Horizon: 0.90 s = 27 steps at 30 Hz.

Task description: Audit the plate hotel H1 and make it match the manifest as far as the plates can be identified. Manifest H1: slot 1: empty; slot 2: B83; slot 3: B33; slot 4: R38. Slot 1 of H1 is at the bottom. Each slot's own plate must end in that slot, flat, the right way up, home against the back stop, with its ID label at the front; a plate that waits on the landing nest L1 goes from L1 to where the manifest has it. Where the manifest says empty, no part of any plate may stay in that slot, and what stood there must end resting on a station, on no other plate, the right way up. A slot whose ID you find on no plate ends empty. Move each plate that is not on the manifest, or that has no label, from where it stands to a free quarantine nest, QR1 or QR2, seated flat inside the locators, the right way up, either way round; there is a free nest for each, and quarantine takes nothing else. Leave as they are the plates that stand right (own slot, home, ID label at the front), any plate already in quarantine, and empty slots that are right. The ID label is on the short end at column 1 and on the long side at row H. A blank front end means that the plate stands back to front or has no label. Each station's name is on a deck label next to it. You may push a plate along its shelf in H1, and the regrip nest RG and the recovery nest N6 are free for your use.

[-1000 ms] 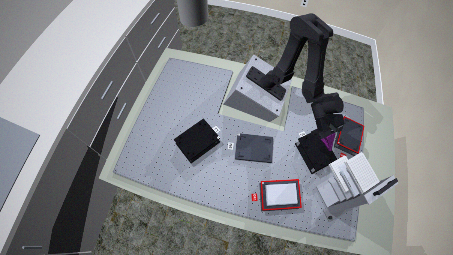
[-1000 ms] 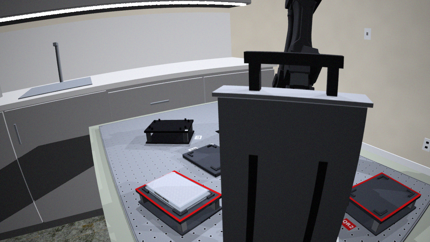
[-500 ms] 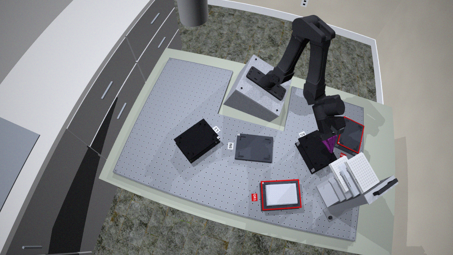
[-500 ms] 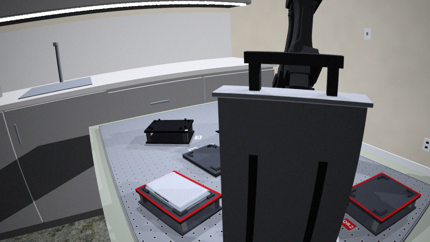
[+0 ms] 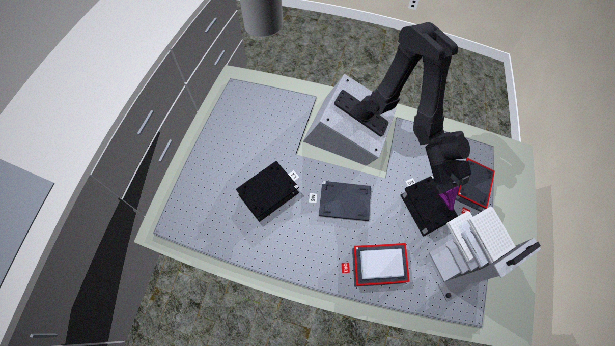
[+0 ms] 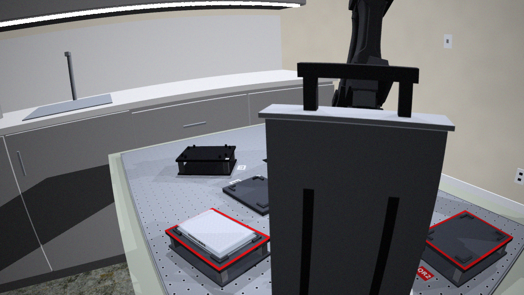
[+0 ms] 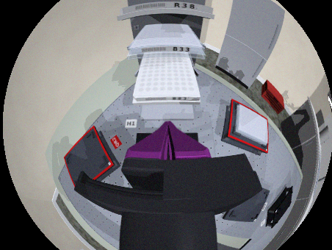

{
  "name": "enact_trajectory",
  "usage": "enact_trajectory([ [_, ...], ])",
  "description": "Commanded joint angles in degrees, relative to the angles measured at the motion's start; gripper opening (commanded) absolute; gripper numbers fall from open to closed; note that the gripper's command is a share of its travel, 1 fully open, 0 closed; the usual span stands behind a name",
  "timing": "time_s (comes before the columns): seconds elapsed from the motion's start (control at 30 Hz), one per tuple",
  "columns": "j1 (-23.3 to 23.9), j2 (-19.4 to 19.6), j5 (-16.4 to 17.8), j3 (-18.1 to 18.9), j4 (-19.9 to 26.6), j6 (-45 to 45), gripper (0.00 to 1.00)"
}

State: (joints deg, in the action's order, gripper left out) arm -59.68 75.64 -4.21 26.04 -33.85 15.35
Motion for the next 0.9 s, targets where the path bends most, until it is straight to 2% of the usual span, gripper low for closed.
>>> enact_trajectory([
  [0.0, 0.7, 0.9, 0.2, 2.3, -1.4, -0.5, 0.00],
  [0.87, 1.4, 3.9, 0.8, 5.5, -1.3, -0.7, 0.00],
])
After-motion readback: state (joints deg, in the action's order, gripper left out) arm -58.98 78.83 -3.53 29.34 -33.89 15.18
